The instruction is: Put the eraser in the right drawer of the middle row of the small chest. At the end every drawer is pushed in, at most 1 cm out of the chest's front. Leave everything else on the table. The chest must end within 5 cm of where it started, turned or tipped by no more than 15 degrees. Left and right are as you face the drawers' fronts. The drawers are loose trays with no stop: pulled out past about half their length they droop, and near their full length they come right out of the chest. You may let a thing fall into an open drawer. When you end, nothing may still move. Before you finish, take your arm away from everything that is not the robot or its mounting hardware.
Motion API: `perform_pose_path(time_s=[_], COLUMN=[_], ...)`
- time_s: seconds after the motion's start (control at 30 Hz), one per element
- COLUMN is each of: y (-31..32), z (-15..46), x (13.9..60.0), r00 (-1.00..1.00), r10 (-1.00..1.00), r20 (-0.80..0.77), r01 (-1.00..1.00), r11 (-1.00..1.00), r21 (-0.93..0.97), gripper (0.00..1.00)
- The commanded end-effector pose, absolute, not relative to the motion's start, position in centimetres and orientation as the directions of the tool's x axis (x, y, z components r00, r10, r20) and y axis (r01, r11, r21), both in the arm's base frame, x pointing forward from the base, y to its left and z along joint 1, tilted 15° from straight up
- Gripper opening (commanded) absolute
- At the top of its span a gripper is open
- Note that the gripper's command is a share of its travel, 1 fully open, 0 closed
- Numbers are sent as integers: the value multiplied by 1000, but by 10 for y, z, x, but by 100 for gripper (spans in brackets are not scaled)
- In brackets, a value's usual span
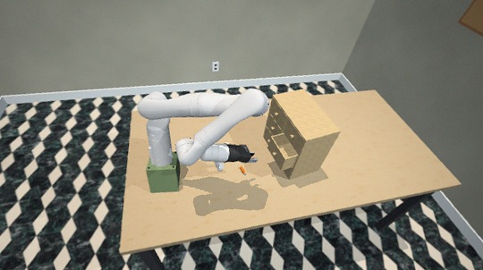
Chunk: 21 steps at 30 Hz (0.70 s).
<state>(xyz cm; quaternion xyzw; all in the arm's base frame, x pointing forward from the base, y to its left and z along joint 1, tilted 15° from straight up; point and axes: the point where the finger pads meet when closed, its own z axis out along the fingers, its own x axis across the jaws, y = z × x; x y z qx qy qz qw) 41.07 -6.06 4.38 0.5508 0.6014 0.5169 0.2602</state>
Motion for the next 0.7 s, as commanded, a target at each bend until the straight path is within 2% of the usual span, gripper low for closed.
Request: perform_pose_path(time_s=[0.0, 0.67], y=[-61, -65], z=[49, 58], x=[413, 407], r00=[-264, -264], r10=[932, 932], r20=[247, 247], r01=[390, 487], r11=[-131, -92], r21=[912, 869], gripper=[67, 67])
